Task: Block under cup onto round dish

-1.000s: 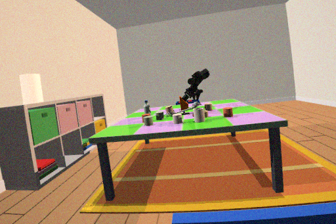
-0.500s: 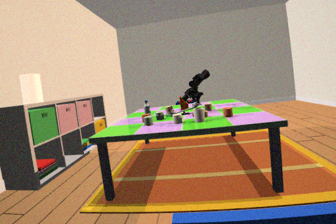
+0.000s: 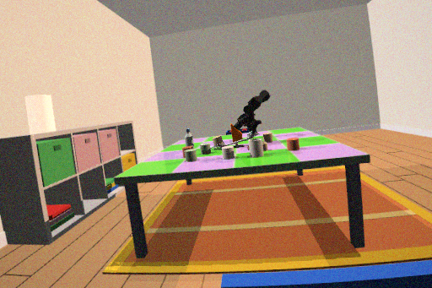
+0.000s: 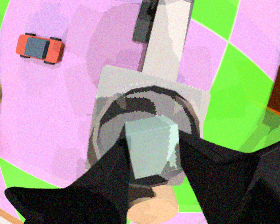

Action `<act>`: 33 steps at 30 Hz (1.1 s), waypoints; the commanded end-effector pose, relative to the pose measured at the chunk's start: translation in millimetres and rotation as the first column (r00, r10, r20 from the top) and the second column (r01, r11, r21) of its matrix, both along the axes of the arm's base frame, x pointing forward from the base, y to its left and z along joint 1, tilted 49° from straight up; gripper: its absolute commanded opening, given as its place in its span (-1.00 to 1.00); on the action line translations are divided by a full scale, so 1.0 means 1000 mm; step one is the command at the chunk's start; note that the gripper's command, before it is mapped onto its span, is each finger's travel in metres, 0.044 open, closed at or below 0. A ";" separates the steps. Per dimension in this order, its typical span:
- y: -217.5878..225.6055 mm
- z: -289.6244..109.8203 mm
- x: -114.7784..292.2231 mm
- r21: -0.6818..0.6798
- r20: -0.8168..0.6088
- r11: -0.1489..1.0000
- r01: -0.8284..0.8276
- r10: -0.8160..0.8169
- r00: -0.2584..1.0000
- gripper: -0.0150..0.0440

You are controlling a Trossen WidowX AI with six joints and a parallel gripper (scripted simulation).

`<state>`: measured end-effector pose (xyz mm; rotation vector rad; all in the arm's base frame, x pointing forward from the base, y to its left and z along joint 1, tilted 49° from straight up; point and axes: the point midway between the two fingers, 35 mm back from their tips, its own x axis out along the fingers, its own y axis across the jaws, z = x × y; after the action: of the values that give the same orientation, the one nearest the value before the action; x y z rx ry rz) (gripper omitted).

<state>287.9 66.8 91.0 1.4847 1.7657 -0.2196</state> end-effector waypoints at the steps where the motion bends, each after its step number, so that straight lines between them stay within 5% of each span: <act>1: 0.001 -0.001 -0.001 0.004 -0.006 1.000 0.003 -0.003 1.000 -0.04; 4: 0.001 -0.001 -0.001 0.004 -0.006 1.000 0.003 -0.003 1.000 -0.10; 9: -0.009 0.007 0.001 0.000 -0.006 1.000 0.004 -0.004 1.000 -0.49; 25: -0.070 0.060 -0.002 0.000 -0.008 1.000 0.003 -0.003 1.000 -0.49; 33: -0.086 0.042 0.005 -0.009 -0.007 1.000 0.006 -0.006 1.000 -0.49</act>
<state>288.7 -9.8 142.0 1.4914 1.7724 -0.2319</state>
